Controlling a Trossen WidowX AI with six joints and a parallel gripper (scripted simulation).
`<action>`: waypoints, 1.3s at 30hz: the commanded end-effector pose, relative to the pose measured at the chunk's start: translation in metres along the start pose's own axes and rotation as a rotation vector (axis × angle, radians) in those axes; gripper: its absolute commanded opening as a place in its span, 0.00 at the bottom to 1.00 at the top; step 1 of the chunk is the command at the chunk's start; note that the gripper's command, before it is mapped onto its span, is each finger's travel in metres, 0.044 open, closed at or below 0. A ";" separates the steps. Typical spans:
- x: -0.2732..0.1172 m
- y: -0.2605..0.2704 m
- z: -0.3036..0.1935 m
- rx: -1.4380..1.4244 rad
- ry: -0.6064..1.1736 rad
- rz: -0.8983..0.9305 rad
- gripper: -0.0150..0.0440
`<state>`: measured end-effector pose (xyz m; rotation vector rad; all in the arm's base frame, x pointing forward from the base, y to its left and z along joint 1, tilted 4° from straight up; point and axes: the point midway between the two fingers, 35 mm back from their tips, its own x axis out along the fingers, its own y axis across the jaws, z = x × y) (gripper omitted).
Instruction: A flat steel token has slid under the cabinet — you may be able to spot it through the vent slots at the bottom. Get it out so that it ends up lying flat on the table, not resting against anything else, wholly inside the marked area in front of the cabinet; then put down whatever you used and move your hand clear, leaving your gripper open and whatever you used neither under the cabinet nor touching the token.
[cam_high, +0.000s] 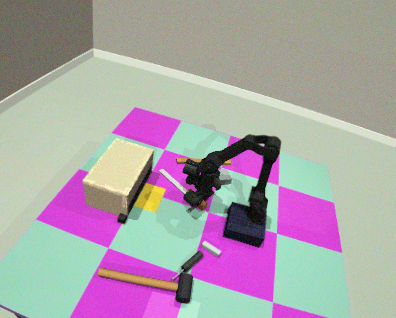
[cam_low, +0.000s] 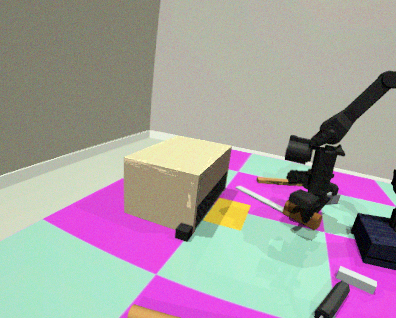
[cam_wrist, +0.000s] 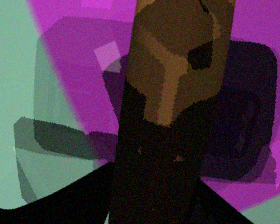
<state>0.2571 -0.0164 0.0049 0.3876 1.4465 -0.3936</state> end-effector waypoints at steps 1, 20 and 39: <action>0.000 -0.004 0.002 -0.002 -0.003 0.000 0.25; 0.000 -0.021 0.009 -0.002 -0.004 -0.002 0.25; 0.000 -0.038 0.016 -0.002 -0.005 -0.003 0.25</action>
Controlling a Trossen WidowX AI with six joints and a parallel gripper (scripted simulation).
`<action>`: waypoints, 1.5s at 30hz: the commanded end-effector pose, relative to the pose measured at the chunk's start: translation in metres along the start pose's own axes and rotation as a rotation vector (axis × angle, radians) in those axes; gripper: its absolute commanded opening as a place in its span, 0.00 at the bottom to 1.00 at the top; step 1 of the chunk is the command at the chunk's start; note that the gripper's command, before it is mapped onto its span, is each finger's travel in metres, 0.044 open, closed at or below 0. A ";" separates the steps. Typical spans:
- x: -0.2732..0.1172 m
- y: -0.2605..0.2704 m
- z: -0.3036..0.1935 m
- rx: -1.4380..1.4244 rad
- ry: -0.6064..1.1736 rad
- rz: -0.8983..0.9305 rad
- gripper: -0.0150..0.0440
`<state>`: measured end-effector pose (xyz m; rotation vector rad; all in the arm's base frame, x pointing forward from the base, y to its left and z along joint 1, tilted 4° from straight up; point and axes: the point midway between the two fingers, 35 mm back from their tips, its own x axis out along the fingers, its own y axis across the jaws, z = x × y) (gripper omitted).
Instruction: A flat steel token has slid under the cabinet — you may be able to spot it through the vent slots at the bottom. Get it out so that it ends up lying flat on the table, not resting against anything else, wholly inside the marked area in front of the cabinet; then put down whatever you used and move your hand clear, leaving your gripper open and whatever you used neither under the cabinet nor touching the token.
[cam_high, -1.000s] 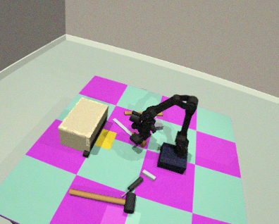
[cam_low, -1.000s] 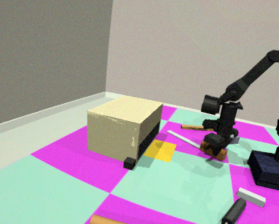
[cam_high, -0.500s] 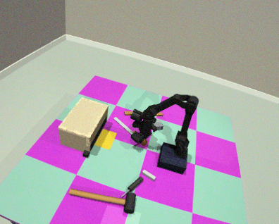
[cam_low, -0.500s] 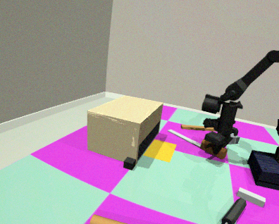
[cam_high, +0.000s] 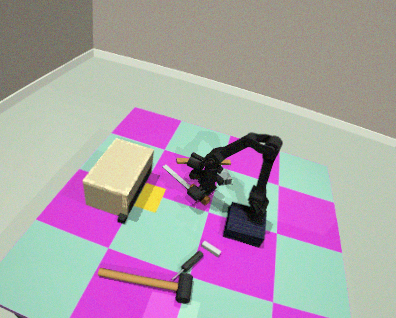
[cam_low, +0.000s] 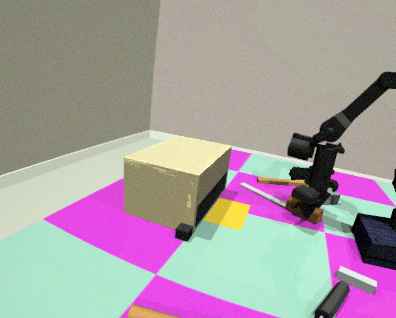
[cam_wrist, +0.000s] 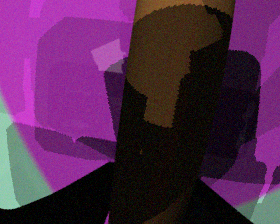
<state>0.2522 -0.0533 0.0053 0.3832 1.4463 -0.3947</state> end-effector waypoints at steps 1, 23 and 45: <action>-0.001 -0.005 0.003 0.000 -0.003 0.000 0.25; -0.001 -0.025 0.010 0.000 -0.004 -0.002 0.25; -0.001 -0.045 0.018 0.000 -0.005 -0.004 0.25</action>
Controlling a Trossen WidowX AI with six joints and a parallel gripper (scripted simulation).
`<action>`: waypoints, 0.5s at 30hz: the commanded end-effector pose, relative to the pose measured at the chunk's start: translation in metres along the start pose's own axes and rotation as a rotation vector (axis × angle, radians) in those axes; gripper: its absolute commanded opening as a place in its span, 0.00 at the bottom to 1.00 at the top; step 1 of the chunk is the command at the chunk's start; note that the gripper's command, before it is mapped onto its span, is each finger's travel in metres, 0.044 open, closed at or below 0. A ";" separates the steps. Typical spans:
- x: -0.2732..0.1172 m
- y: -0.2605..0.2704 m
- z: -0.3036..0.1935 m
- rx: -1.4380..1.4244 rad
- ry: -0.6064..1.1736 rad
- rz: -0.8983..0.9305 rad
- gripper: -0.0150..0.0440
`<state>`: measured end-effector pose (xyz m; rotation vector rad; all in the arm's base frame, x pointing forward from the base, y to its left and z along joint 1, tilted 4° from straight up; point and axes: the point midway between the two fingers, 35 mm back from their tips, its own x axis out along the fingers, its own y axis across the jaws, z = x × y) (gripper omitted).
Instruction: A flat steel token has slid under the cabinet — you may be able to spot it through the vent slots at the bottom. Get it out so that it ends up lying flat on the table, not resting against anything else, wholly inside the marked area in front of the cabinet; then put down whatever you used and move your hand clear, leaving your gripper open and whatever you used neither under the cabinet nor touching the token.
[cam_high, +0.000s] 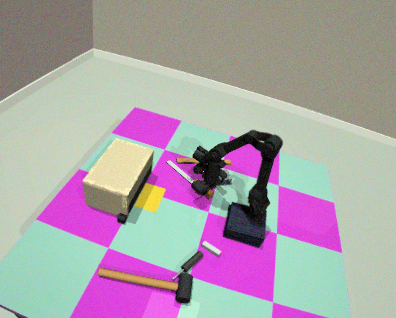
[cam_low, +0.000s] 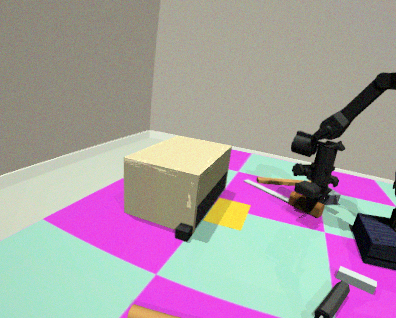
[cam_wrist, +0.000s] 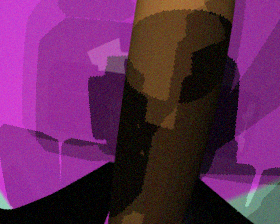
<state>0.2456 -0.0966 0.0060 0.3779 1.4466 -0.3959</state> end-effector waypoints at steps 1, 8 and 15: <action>-0.001 -0.005 0.003 0.002 -0.004 0.000 0.25; -0.001 -0.011 0.006 0.002 -0.004 -0.001 0.25; -0.001 -0.015 0.006 0.002 -0.004 -0.001 0.25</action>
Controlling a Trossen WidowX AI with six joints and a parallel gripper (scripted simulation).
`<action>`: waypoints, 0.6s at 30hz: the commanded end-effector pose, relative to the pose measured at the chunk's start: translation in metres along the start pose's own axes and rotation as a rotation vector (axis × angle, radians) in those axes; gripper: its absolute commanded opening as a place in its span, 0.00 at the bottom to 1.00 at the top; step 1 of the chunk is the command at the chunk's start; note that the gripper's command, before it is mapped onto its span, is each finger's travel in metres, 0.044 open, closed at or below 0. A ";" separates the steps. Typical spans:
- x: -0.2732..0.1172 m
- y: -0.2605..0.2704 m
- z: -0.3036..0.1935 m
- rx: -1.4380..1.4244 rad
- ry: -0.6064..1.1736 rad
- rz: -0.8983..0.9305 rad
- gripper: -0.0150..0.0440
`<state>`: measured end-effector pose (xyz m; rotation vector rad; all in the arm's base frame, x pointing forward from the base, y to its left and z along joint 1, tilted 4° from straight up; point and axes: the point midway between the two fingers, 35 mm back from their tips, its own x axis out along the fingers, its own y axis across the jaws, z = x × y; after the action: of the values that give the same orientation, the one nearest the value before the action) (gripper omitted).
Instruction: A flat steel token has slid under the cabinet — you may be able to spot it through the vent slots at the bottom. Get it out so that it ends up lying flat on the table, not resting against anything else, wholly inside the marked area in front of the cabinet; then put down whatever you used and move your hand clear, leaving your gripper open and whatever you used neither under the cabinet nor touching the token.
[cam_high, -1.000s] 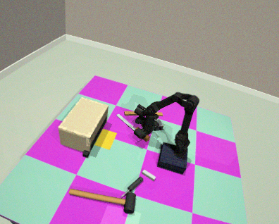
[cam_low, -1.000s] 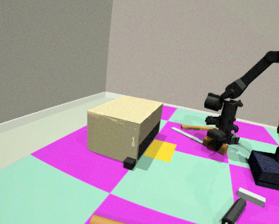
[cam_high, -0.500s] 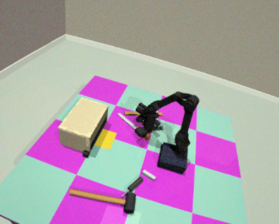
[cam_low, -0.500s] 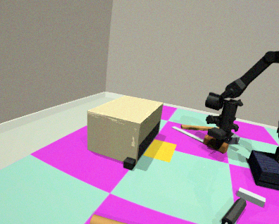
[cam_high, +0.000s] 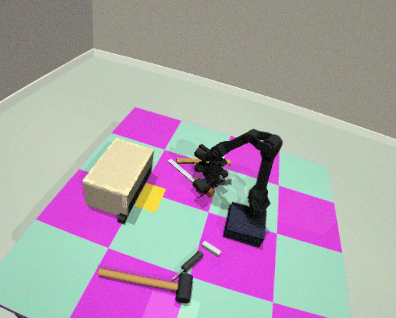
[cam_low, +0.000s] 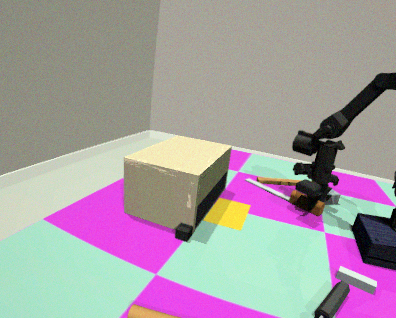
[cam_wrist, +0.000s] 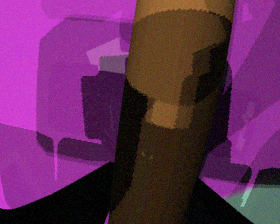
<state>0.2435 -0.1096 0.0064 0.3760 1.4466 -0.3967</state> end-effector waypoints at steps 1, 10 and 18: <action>-0.001 -0.003 0.002 0.003 -0.003 0.001 0.25; -0.001 -0.012 0.006 0.003 -0.004 0.000 0.25; -0.001 -0.016 0.008 0.003 -0.004 0.000 0.25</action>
<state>0.2420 -0.1230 0.0067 0.3742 1.4470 -0.3952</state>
